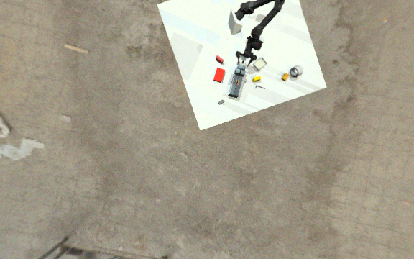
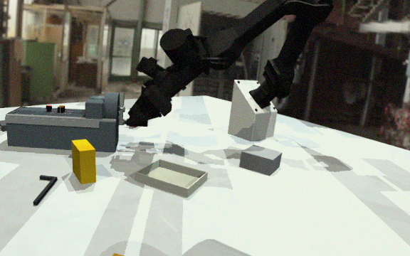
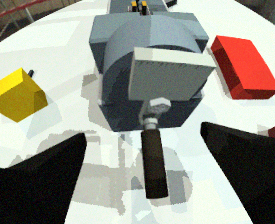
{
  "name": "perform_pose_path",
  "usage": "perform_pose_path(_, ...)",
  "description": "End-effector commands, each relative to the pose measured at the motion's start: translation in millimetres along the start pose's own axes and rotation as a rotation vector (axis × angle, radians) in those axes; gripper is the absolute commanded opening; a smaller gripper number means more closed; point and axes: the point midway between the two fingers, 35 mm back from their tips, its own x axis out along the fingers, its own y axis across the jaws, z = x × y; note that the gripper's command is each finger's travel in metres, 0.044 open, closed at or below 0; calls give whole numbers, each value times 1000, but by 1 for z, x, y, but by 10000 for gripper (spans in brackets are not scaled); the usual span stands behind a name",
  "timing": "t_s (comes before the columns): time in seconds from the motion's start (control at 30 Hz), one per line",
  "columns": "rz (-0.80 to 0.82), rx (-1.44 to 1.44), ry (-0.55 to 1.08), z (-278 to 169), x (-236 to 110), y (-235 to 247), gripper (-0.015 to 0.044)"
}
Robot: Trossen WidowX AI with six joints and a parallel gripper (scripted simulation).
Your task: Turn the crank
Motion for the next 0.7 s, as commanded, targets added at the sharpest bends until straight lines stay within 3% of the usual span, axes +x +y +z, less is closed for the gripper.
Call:
perform_pose_path(0.0, -12, 9, 6, -8, 5, -4, 440)
perform_pose_path(0.53, -11, 10, 6, -26, 20, -5, 440)
perform_pose_path(0.67, -11, 10, 6, -26, 20, -5, 335)
